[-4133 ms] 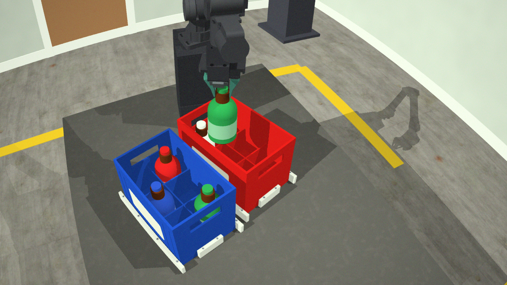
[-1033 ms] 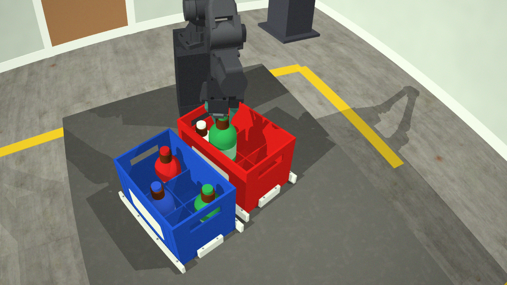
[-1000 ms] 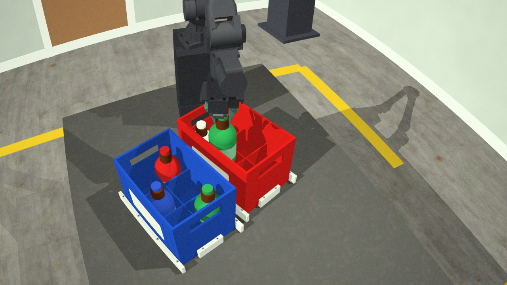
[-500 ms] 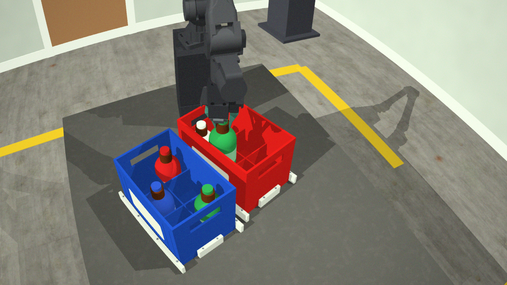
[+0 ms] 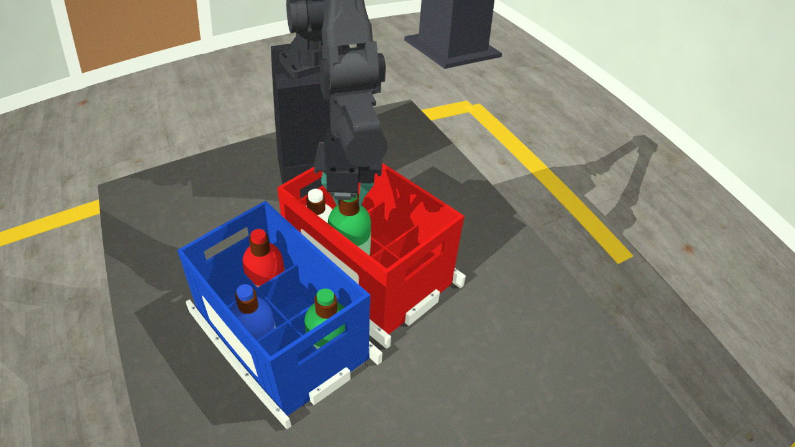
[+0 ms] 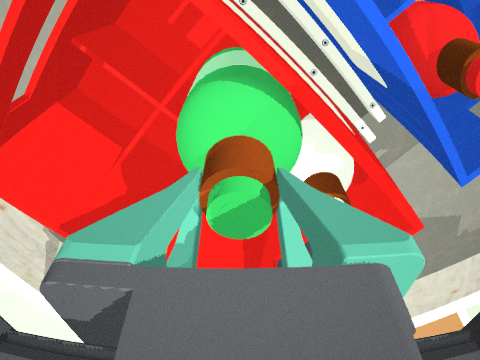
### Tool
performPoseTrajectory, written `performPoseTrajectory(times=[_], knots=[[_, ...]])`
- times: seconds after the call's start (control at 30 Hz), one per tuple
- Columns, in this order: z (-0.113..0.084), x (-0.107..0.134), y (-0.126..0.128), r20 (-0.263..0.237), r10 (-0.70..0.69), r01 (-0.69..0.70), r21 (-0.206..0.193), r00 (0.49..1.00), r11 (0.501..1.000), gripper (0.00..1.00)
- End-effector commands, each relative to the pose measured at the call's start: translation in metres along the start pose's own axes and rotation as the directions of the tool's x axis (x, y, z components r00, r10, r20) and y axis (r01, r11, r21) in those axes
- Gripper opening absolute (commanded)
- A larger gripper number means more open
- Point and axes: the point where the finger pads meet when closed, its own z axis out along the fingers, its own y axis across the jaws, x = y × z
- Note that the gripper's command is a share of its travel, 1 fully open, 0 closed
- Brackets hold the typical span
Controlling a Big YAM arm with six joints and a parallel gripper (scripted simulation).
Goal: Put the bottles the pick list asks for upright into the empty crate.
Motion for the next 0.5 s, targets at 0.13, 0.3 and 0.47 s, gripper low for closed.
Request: performPoseTrajectory(times=[0.13, 0.3, 0.47], knots=[[0.003, -0.012, 0.005, 0.027, 0.008, -0.008, -0.010, 1.000, 1.000, 0.00], [0.003, -0.015, 0.006, 0.045, 0.008, -0.008, -0.016, 0.999, 1.000, 0.00], [0.014, -0.008, 0.004, 0.016, 0.008, -0.008, -0.006, 1.000, 1.000, 0.00]])
